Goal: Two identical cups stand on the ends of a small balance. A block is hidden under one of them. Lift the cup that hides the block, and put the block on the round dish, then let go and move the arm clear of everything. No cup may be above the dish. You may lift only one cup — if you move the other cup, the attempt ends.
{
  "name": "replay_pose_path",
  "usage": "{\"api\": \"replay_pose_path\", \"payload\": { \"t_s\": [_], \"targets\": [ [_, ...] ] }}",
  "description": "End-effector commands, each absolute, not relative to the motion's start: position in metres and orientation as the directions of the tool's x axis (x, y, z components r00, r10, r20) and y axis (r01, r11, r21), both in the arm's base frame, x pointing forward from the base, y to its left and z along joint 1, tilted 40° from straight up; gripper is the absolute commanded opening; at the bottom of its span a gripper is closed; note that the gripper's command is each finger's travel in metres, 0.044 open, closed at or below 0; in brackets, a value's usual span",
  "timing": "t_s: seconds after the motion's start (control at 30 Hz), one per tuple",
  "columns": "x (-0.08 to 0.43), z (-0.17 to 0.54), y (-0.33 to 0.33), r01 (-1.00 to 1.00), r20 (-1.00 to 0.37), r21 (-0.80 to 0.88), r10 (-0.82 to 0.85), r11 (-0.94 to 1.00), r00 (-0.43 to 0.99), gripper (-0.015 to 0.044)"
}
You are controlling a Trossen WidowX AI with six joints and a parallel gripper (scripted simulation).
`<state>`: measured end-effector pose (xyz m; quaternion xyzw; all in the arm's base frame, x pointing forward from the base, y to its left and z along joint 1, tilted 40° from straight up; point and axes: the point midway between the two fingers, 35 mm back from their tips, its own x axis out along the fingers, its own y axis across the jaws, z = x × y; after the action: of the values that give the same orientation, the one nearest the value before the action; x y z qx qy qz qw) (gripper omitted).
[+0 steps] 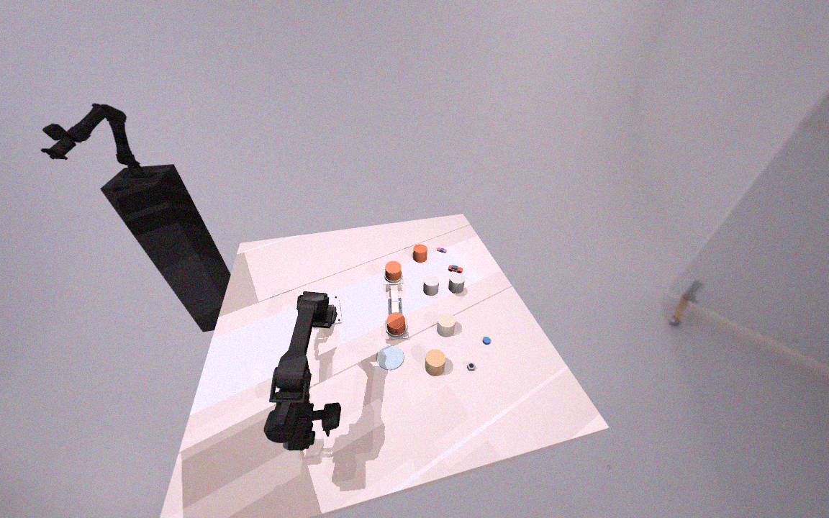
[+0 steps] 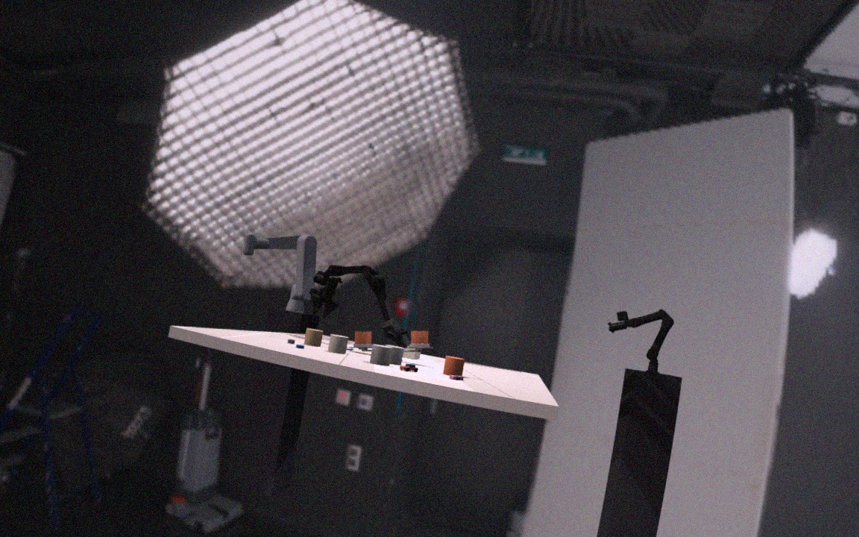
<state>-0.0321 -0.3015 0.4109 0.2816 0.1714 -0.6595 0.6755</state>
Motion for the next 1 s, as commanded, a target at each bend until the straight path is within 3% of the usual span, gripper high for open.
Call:
{"api": "replay_pose_path", "payload": {
  "t_s": [0.0, 0.47, 0.97],
  "targets": [
    [0.003, 0.388, -0.307, 0.984, -0.663, 0.177, -0.737, 0.016, 0.131, 0.044],
    [0.116, 0.329, -0.287, 0.969, -0.803, 0.172, -0.545, 0.179, 0.243, 0.044],
    [0.211, 0.274, -0.213, 0.928, -0.898, 0.077, -0.379, 0.364, 0.223, 0.044]
  ]
}}
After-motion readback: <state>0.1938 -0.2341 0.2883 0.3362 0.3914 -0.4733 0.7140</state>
